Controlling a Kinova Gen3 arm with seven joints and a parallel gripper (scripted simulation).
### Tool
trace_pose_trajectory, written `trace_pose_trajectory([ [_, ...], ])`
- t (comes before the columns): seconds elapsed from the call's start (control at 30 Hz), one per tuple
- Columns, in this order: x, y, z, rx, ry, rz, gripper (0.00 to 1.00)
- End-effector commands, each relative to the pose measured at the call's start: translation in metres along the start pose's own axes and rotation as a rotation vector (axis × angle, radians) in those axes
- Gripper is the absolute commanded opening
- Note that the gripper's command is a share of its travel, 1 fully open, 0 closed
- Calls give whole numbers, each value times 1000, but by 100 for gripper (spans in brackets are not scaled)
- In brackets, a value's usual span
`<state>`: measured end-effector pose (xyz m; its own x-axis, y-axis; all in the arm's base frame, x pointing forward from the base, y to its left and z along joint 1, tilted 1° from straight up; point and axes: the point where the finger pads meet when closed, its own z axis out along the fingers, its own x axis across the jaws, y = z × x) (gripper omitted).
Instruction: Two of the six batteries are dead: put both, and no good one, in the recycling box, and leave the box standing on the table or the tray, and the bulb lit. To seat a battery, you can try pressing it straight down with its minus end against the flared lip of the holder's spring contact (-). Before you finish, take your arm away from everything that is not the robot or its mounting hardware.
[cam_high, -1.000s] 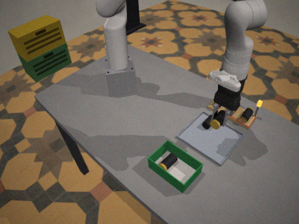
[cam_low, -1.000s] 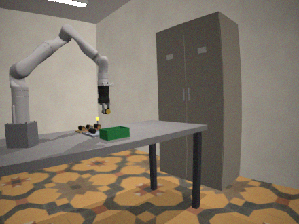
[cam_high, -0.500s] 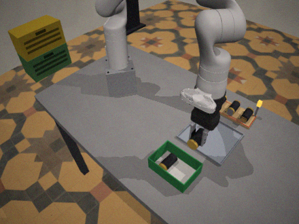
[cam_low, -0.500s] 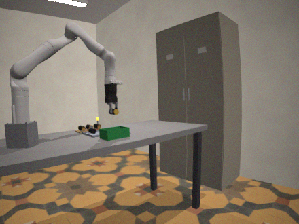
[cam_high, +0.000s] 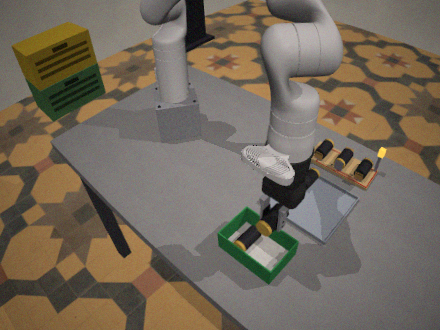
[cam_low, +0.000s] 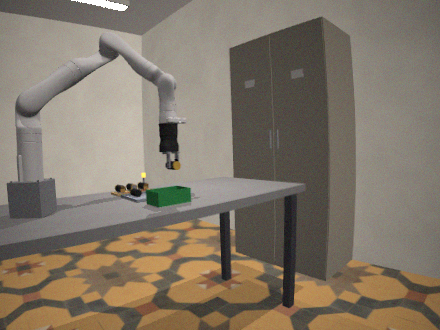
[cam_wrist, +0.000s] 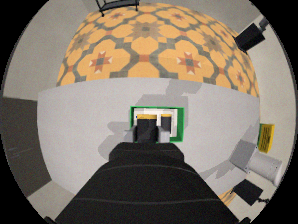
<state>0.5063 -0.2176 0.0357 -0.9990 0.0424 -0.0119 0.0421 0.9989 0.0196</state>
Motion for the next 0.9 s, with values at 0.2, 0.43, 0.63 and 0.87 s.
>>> trace_pose_trajectory([
  [0.2,0,-1,0,0,-1,4,57],
  [0.43,0,-1,0,0,-1,7,57],
  [0.63,0,-1,0,0,-1,7,57],
  [0.87,0,-1,23,0,-1,7,57],
])
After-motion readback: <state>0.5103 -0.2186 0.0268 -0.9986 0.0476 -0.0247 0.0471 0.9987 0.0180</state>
